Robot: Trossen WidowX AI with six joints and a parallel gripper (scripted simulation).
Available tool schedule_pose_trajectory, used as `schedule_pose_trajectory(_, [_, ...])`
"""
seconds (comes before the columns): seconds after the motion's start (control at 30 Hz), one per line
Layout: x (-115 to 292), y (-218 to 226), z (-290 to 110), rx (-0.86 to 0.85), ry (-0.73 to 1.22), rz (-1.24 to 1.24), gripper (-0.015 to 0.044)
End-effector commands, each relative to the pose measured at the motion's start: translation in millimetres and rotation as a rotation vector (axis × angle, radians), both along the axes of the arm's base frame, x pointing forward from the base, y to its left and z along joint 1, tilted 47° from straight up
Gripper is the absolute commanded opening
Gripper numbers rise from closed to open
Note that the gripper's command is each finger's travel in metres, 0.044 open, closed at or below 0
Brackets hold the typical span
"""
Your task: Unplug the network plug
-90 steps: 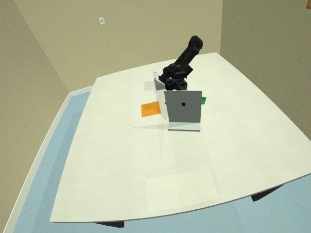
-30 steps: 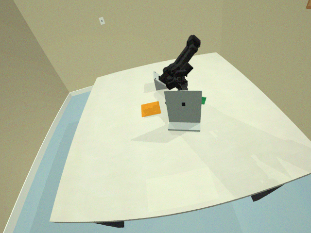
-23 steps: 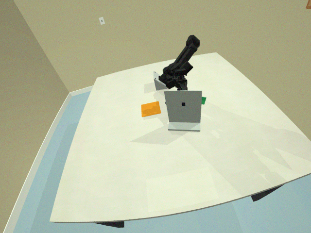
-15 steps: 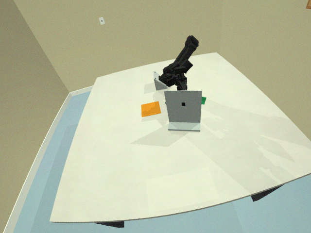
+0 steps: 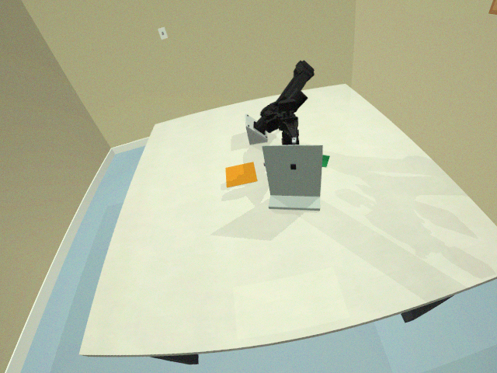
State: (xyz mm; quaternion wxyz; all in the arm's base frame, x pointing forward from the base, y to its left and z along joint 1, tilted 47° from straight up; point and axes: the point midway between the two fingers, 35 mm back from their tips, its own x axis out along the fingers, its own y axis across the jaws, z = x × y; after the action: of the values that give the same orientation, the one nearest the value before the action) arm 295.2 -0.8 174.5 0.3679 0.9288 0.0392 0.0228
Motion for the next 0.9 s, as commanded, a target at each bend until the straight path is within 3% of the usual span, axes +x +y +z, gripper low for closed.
schedule_pose_trajectory(0.0, [-2.2, -2.9, 5.9, 0.005, -0.006, 0.004, 0.0])
schedule_pose_trajectory(0.43, [-11.1, -13.1, 16.0, 0.004, -0.003, 0.002, 0.0])
schedule_pose_trajectory(0.87, [3.4, -31.6, -24.7, -0.089, 0.21, 0.004, 0.0])
